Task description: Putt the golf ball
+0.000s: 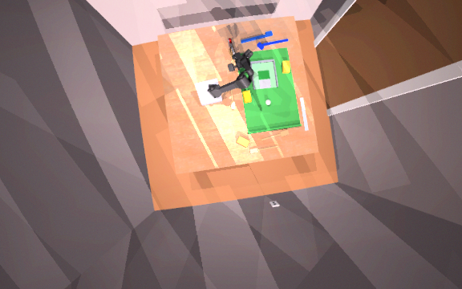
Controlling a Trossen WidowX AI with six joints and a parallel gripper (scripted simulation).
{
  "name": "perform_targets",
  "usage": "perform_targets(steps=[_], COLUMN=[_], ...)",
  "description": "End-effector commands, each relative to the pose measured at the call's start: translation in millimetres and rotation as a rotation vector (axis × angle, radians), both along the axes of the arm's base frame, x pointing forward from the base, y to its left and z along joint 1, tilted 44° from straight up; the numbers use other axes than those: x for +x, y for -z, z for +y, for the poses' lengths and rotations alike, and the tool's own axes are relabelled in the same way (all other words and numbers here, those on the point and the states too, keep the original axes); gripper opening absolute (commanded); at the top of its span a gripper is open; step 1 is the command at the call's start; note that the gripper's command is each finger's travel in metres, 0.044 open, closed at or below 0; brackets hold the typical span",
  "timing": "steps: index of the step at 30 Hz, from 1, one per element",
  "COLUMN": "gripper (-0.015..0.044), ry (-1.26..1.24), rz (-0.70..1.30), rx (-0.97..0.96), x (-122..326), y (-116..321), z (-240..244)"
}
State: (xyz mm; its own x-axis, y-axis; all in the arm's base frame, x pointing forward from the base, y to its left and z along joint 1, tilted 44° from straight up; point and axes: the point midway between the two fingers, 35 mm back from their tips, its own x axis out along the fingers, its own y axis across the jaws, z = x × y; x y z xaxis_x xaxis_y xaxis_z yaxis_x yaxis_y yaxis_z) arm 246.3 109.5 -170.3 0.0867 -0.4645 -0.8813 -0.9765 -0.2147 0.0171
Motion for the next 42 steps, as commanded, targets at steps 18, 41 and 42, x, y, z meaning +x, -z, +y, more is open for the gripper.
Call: perform_targets(steps=[18, 41, 42], gripper=[0.0, 0.0, 0.0], ry=[0.0, 0.122, 0.146], rz=[0.0, -0.088, -0.105], rx=[0.001, 0.013, 0.016], x=[0, 8, 11], y=[-5, -95, -101], z=[6, 48, 45])
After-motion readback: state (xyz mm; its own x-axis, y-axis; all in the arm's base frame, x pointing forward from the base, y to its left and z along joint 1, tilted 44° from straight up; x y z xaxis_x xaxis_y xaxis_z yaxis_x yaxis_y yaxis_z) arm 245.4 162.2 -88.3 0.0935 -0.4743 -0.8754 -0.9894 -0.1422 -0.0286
